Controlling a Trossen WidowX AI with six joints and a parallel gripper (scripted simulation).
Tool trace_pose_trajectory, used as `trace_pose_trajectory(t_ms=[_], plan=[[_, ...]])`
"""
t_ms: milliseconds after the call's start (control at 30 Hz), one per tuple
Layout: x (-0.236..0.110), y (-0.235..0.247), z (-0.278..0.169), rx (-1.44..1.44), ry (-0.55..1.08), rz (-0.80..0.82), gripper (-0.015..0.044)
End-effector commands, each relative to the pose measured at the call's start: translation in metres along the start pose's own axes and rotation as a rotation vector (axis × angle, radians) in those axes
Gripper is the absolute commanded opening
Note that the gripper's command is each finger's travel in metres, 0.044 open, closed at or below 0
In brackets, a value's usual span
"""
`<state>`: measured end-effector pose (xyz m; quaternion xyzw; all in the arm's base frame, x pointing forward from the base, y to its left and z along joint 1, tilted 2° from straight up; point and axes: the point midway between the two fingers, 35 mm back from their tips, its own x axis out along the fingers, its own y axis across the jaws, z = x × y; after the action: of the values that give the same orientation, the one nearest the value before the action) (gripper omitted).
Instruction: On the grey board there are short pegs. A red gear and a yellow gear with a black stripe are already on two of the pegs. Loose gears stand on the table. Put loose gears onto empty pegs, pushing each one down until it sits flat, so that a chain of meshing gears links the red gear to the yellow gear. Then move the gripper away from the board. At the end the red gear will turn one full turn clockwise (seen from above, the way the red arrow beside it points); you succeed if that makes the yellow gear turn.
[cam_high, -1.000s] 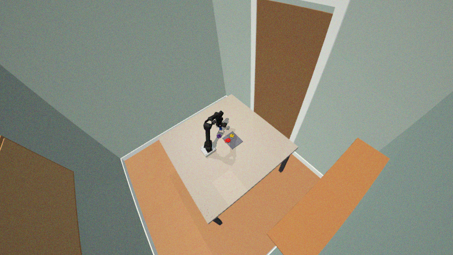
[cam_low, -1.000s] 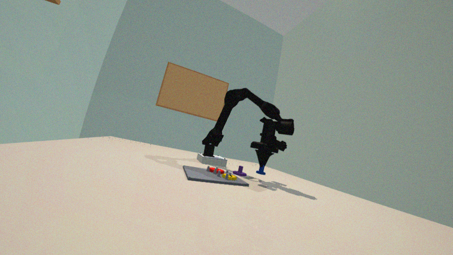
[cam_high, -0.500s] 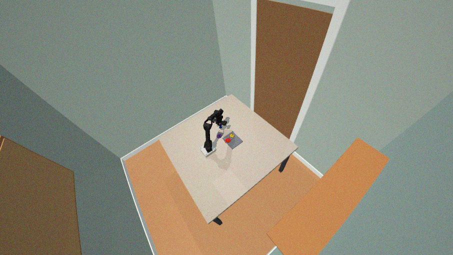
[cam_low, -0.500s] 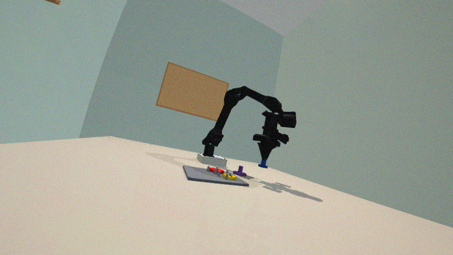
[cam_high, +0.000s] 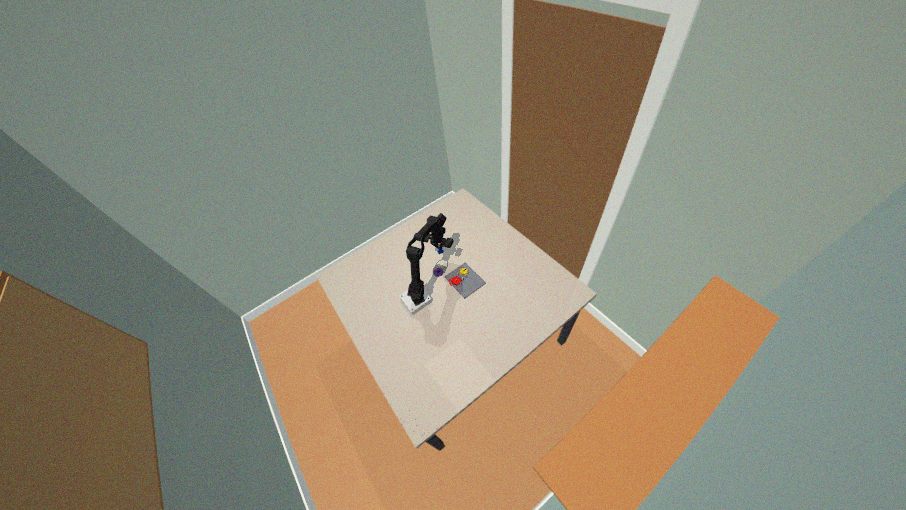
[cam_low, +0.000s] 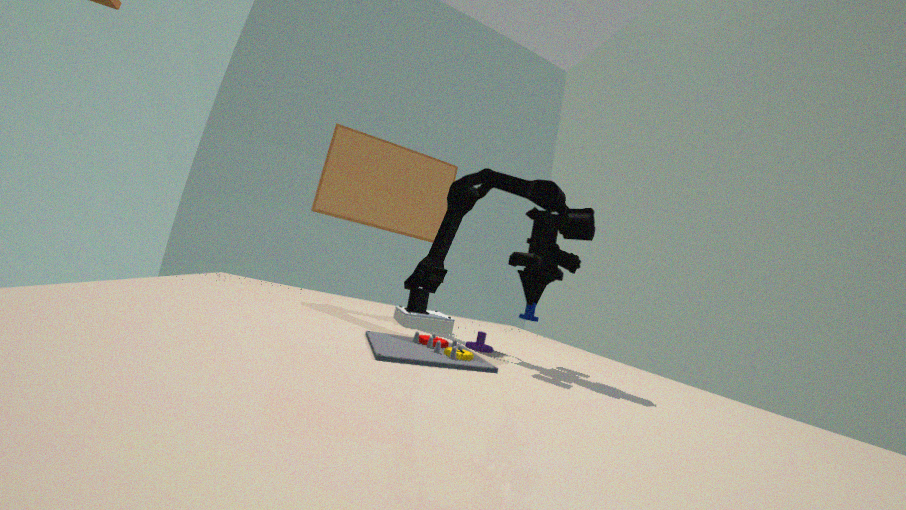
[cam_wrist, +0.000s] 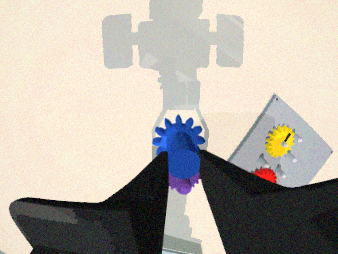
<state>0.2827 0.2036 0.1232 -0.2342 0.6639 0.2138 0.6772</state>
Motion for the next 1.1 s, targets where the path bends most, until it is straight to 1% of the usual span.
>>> trace_pose_trajectory(t_ms=[0, 600, 1067], plan=[[-0.009, 0.000, 0.000, 0.003, -0.002, 0.000, 0.0000], [-0.046, -0.001, -0.006, 0.004, -0.001, 0.000, 0.0000], [-0.032, -0.030, -0.011, 0.004, -0.001, -0.002, 0.0000]])
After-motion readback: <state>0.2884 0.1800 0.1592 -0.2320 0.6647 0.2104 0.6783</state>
